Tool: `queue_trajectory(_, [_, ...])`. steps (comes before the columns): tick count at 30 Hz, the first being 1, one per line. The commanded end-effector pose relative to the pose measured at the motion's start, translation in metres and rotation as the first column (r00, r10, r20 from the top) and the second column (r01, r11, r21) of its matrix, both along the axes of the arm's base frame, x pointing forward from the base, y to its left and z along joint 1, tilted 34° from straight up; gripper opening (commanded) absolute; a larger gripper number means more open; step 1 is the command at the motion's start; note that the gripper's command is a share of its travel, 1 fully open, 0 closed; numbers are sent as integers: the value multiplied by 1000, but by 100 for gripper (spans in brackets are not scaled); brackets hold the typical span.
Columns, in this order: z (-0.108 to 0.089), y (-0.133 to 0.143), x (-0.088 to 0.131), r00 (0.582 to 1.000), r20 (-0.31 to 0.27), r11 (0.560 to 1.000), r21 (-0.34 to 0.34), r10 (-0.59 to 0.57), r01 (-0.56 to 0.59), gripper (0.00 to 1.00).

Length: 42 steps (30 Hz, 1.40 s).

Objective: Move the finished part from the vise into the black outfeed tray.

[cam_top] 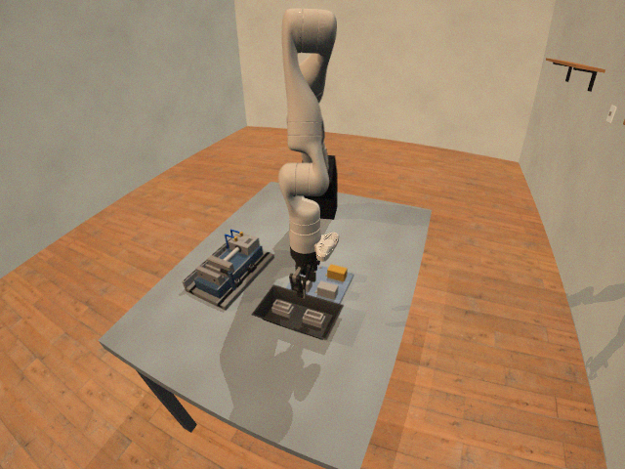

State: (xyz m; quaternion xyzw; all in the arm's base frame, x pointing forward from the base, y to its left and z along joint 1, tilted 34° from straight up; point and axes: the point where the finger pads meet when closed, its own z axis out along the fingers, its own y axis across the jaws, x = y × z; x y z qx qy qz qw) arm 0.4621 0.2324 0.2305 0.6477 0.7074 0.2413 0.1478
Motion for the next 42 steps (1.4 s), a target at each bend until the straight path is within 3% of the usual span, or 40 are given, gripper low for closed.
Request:
queue_trajectory(1, [17, 14, -12, 1000, 12, 999, 18, 27, -27, 67])
queue_trajectory(6, [28, 11, -18, 1000, 12, 999, 18, 27, -27, 67])
queue_trajectory(21, [36, 10, -23, 1000, 12, 999, 18, 27, -27, 67])
queue_trajectory(22, [36, 10, -23, 1000, 12, 999, 18, 27, -27, 0])
queue_trajectory(42, [36, 10, -23, 1000, 12, 999, 18, 27, -27, 0])
